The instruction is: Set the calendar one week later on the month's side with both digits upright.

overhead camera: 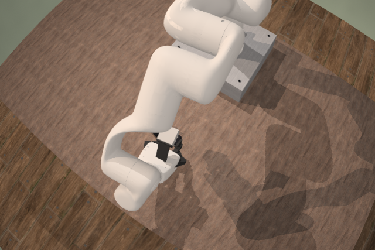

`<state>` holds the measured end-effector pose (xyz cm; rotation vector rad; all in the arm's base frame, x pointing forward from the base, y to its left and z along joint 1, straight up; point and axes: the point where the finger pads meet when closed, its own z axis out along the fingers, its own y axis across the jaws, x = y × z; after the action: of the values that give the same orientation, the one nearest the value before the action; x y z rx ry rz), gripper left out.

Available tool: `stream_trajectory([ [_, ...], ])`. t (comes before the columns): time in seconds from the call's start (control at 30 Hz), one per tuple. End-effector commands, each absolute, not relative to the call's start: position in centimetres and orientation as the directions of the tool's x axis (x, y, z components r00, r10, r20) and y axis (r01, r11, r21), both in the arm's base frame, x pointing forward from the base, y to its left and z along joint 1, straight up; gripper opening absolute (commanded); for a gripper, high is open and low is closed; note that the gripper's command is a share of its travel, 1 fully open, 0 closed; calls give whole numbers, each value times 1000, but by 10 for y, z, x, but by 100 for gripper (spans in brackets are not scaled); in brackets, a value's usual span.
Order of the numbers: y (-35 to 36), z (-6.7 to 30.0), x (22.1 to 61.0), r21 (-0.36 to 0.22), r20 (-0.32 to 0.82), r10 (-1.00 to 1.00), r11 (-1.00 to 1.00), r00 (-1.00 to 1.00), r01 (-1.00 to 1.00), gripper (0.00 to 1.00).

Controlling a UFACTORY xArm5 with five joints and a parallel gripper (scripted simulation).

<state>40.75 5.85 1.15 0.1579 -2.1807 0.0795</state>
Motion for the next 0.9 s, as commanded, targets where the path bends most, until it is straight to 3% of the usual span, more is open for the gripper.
stream_trajectory([
  [0.0,59,12,409,2,815,-84,990,-573,-143,29],
  [0.87,59,-10,409,2,815,-84,990,-573,-143,29],
])
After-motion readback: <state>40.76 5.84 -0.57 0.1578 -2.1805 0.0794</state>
